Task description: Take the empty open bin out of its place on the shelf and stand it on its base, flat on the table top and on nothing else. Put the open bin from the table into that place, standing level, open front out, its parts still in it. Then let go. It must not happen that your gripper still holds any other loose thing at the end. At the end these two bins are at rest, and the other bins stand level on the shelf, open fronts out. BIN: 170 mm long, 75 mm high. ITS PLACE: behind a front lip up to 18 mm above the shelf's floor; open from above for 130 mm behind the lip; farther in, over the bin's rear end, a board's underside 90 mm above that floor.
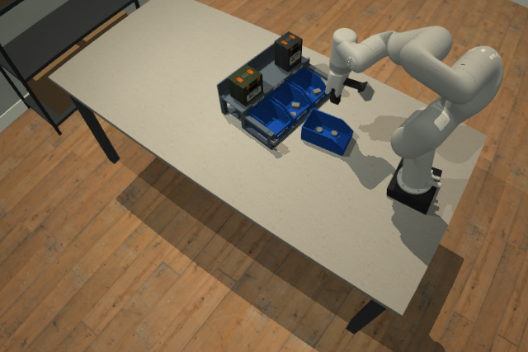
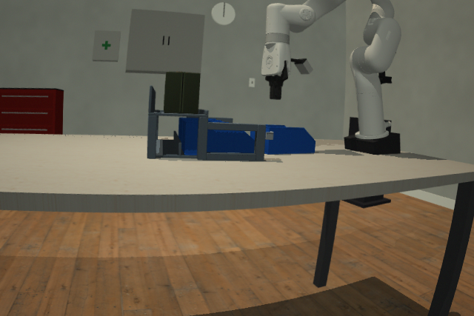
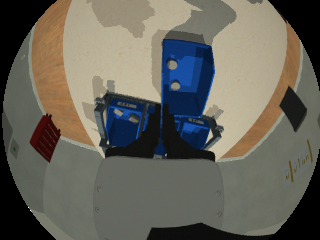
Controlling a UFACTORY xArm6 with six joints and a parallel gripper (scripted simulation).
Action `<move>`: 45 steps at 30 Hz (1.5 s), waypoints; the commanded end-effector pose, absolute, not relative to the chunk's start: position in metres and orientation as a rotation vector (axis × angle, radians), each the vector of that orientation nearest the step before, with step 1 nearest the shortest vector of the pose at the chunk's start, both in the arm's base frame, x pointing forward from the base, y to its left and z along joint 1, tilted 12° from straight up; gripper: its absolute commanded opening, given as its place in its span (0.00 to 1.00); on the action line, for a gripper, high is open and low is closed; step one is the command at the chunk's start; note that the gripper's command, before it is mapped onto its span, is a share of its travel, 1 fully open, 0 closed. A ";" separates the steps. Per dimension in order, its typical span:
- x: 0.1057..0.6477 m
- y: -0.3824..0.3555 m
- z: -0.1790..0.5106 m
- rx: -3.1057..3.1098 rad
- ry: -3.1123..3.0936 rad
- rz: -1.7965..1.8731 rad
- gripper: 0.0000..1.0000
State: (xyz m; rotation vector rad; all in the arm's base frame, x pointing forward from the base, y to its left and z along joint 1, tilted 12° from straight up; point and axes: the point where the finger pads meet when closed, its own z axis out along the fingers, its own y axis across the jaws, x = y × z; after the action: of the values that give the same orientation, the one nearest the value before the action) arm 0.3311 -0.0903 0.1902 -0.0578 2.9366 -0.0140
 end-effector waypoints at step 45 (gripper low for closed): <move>0.332 -0.091 0.191 -0.062 2.932 -0.015 0.26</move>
State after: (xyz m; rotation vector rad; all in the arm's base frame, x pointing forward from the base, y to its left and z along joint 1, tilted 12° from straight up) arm 0.3306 -0.0905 0.1893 -0.0625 2.9353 -0.0130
